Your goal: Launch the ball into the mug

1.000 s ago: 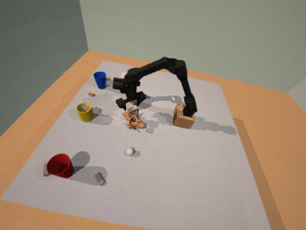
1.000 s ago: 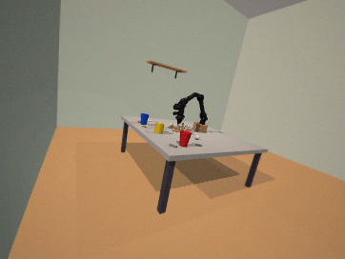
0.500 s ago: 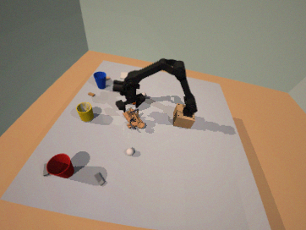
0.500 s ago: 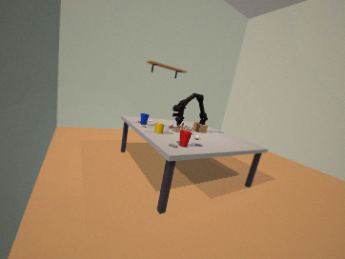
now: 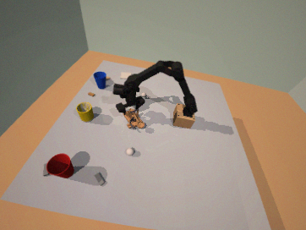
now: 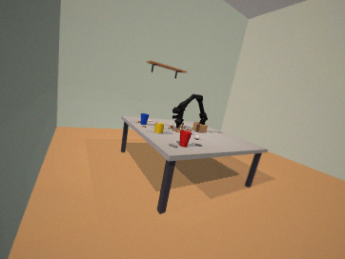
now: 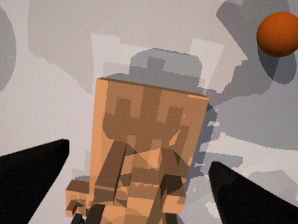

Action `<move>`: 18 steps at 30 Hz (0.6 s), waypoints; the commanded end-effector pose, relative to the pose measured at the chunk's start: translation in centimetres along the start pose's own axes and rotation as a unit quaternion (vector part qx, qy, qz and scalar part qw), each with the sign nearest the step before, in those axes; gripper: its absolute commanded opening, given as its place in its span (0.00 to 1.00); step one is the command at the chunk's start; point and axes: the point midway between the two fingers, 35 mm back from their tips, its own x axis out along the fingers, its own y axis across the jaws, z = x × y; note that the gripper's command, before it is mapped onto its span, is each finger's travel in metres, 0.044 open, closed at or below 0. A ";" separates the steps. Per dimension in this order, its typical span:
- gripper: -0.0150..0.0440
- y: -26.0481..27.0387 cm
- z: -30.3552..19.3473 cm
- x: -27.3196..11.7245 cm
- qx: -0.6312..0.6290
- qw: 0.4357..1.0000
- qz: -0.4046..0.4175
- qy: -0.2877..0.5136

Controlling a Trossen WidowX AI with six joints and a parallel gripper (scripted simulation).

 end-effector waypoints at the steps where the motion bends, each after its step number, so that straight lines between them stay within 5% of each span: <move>1: 1.00 -0.1 -0.2 1.0 0.002 1.000 -0.001 0.004; 8: 1.00 -0.2 -0.3 1.4 0.002 1.000 -0.001 0.004; 18: 0.56 -0.1 -0.1 1.1 0.000 1.000 -0.001 0.001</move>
